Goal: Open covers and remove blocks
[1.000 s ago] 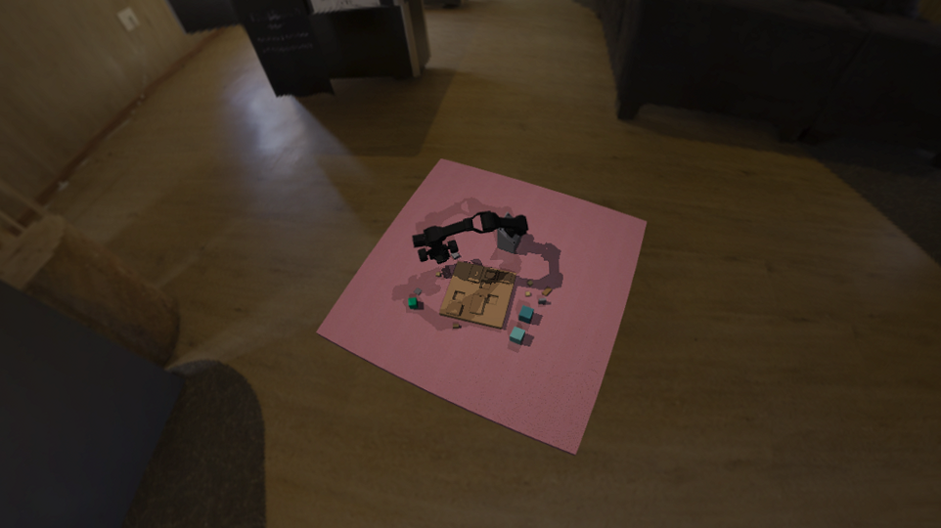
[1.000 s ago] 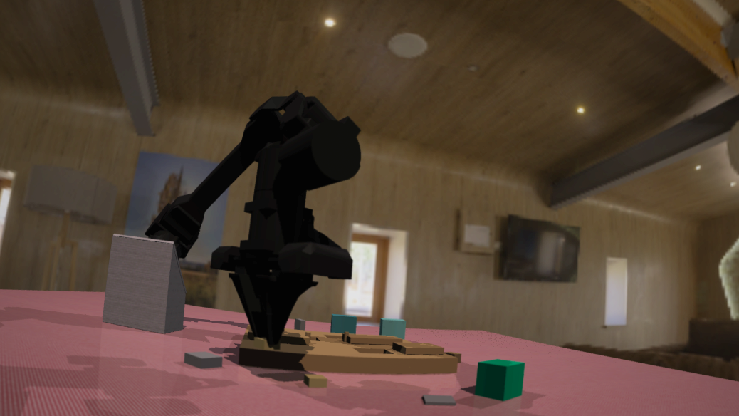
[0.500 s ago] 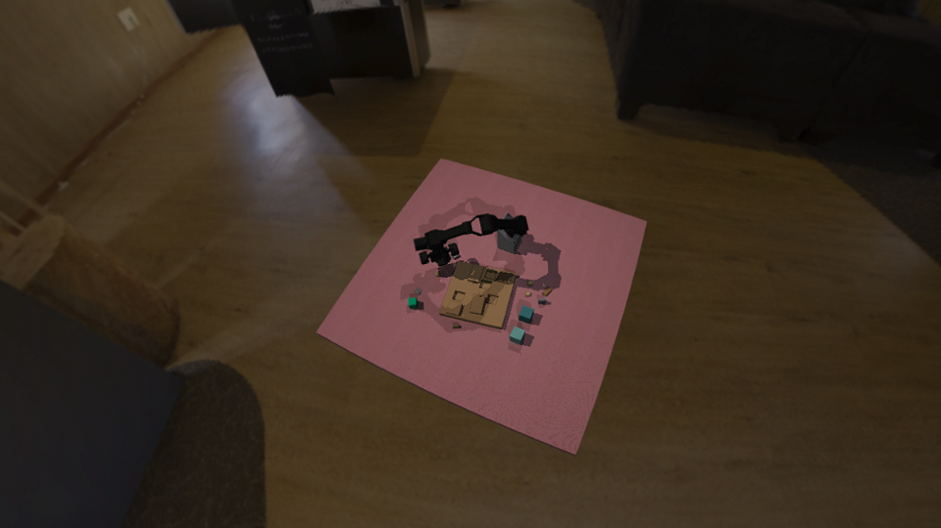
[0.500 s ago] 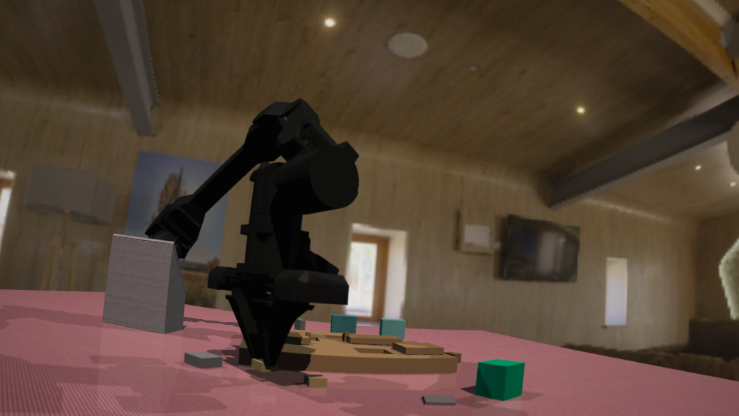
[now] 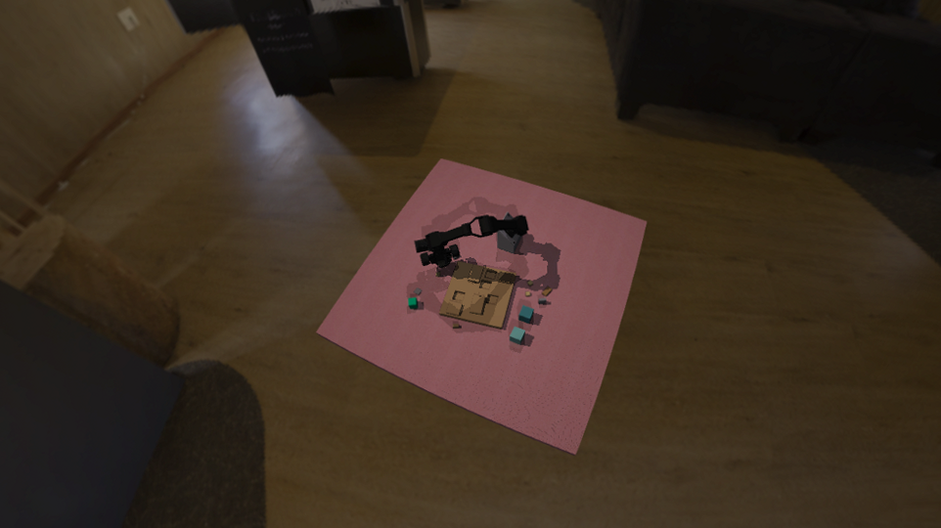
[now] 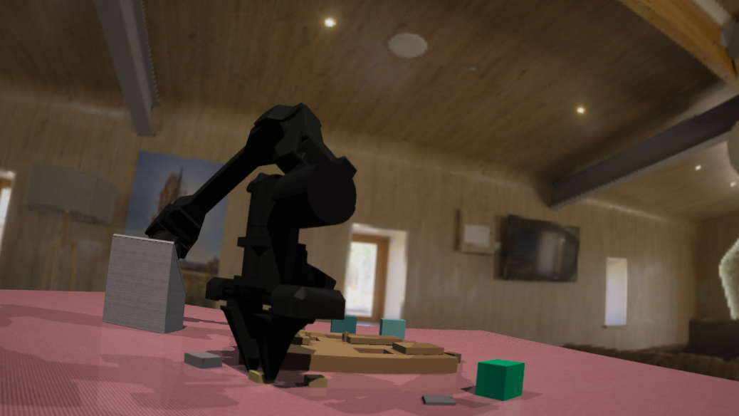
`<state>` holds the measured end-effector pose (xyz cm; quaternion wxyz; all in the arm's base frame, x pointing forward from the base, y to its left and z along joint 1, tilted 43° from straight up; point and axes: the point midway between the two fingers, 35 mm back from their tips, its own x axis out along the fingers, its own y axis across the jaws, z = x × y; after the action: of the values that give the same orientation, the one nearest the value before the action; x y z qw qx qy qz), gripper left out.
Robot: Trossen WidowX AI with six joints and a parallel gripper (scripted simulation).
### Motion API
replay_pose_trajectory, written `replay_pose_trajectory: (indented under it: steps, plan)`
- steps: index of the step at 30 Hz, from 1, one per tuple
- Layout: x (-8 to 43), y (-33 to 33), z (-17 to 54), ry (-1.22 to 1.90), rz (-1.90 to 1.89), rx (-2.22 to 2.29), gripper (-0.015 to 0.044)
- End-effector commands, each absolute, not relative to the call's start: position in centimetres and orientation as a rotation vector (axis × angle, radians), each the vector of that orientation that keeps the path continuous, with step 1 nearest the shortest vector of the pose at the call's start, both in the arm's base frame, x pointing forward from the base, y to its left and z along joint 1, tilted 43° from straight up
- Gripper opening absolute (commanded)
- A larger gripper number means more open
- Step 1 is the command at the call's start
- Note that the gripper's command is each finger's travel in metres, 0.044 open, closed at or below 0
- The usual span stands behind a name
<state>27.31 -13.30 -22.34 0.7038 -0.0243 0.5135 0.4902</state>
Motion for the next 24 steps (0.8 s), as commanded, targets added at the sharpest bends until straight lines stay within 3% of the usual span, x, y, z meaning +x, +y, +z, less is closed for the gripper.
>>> replay_pose_trajectory:
  steps: [1, 9, 24]
  plan:
    - [27.3, -13.3, -22.3, 1.142, 1.090, -0.055, 0.0238]
    - [27.4, -13.5, -22.2, 1.142, 1.090, -0.055, 0.0440]
    - [27.4, -16.7, -18.7, 1.146, 1.089, -0.051, 0.0440]
